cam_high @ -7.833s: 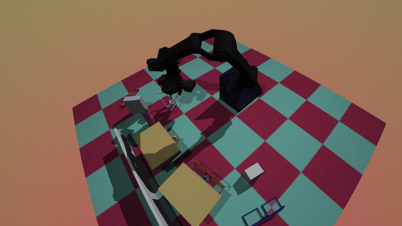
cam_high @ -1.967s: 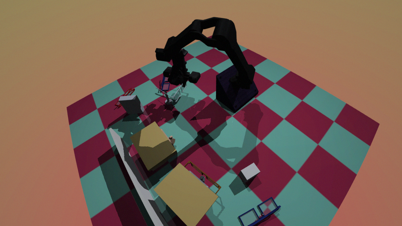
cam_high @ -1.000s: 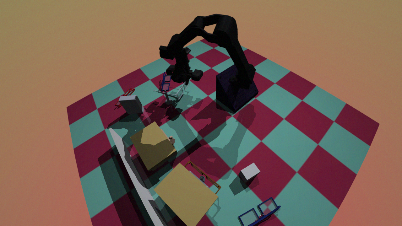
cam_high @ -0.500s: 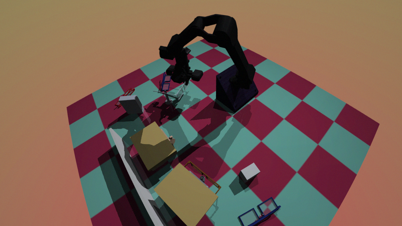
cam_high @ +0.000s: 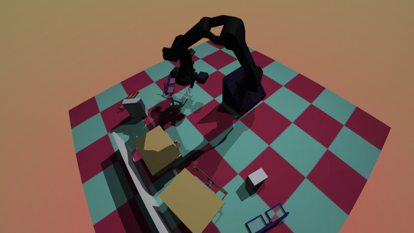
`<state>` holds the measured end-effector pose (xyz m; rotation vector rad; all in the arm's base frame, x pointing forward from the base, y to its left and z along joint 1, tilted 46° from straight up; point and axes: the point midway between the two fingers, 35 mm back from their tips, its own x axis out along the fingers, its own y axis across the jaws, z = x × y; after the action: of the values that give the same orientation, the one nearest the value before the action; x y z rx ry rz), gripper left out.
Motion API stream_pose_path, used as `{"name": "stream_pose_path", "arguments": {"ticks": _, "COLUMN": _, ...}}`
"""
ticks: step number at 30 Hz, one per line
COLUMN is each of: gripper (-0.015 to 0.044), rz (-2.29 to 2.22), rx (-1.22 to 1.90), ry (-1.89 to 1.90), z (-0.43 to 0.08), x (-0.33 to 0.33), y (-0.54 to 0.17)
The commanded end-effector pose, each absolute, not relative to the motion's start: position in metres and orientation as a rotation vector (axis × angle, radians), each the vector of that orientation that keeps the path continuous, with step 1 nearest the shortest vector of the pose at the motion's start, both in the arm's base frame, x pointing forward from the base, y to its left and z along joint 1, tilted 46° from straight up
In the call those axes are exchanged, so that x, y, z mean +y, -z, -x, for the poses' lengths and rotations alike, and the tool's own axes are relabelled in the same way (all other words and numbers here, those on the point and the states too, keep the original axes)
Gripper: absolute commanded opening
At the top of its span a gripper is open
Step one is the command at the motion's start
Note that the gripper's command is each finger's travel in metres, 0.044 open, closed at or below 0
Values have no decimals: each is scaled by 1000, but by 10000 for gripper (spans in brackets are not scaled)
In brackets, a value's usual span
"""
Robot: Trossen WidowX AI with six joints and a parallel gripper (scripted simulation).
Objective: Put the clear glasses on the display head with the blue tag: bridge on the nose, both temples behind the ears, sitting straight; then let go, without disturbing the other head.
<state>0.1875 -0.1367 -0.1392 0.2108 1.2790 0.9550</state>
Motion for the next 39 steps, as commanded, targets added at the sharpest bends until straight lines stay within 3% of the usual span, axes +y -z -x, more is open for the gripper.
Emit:
{"name": "stream_pose_path", "arguments": {"ticks": 1, "gripper": 0, "rz": -206, "rx": 1276, "ry": -950, "z": -191, "x": -152, "y": 125}}
{"name": "stream_pose_path", "arguments": {"ticks": 13, "gripper": 0, "rz": -222, "rx": 1290, "ry": -933, "z": -197, "x": -169, "y": 93}}
{"name": "stream_pose_path", "arguments": {"ticks": 39, "gripper": 0, "rz": -499, "rx": 1449, "ry": -690, "z": -248, "x": -65, "y": -15}}
